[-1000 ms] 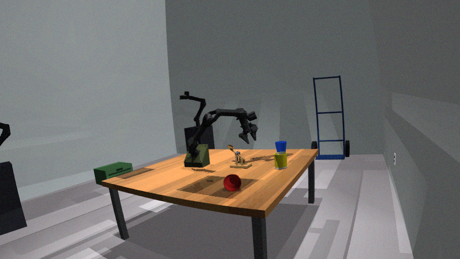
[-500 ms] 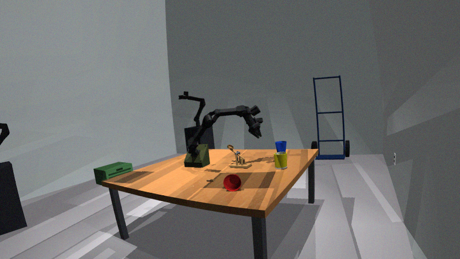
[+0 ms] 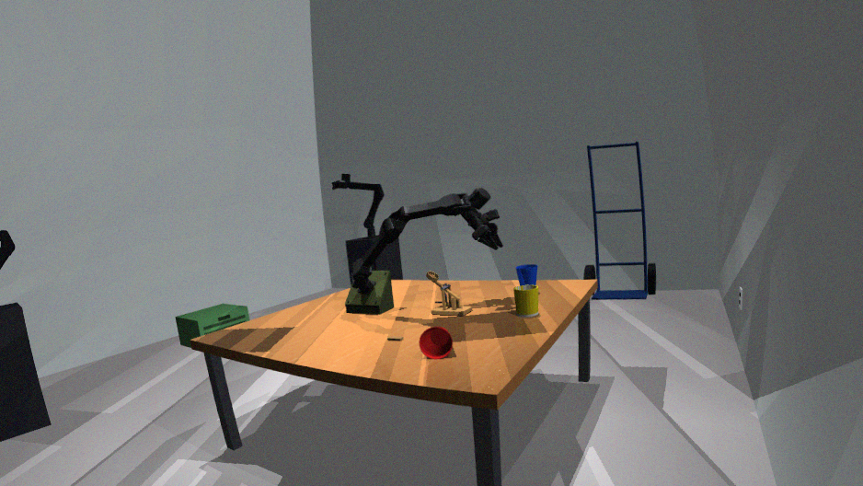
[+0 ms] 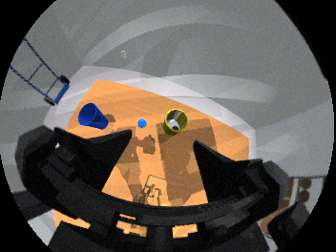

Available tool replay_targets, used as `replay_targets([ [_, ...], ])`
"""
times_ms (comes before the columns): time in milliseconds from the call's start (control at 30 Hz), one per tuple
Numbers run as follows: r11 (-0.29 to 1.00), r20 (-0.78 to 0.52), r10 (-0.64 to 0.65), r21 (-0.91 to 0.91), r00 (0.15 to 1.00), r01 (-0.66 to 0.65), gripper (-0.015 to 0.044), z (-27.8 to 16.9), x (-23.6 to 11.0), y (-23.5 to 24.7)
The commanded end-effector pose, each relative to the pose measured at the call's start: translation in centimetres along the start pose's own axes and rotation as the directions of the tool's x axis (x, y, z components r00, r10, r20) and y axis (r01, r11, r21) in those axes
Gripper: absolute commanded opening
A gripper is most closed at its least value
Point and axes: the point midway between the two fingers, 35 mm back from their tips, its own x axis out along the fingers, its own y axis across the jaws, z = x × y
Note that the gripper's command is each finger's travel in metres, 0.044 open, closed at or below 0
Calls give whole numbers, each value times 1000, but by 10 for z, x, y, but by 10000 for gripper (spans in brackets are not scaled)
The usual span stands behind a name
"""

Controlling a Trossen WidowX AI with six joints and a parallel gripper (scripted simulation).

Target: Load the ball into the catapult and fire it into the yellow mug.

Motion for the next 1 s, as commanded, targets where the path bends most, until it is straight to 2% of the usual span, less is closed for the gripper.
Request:
replay_targets([
  [0,994,49,-10,112,999,5,440,17,-3,-19],
  [167,976,91,-29,218,995,8,440,30,-4,-39],
  [967,978,85,-32,210,996,13,440,29,-2,-39],
])
